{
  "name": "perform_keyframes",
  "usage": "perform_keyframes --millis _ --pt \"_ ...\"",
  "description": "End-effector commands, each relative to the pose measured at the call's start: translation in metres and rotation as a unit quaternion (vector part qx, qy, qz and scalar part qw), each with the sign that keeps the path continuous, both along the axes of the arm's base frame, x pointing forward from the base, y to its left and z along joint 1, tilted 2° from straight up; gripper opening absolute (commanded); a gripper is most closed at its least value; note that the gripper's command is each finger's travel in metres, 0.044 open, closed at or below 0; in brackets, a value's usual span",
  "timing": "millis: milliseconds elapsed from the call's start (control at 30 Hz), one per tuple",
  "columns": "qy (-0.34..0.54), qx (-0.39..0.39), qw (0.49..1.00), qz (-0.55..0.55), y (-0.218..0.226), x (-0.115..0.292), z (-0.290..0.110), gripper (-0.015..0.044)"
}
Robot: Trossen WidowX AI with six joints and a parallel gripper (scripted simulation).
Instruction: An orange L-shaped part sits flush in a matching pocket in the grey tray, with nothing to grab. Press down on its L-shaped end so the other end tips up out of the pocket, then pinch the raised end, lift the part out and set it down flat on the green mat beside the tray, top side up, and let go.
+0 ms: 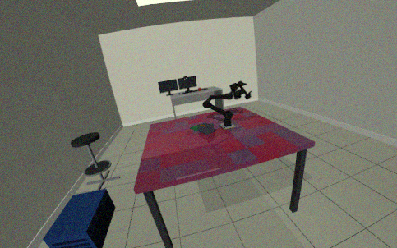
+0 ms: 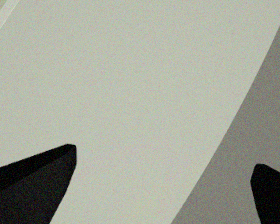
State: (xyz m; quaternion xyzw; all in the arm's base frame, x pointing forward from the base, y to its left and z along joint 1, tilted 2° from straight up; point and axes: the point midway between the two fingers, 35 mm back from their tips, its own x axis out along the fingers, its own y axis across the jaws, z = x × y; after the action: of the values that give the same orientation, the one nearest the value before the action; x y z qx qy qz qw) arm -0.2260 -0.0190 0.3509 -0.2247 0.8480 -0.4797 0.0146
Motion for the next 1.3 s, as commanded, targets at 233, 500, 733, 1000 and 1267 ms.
perform_keyframes --millis 233,500,733,1000,1267 --pt "-0.095 -0.144 0.973 -0.154 0.082 -0.014 -0.015 0.0190" --pt "-0.155 -0.389 0.825 -0.380 0.207 0.026 -0.051 0.0180" --pt "-0.113 -0.583 0.608 -0.527 0.281 0.112 -0.085 0.0180" --pt "0.017 -0.739 0.296 -0.605 0.303 0.237 -0.125 0.0180" --pt "0.194 -0.792 -0.039 -0.577 0.259 0.351 -0.158 0.0180"
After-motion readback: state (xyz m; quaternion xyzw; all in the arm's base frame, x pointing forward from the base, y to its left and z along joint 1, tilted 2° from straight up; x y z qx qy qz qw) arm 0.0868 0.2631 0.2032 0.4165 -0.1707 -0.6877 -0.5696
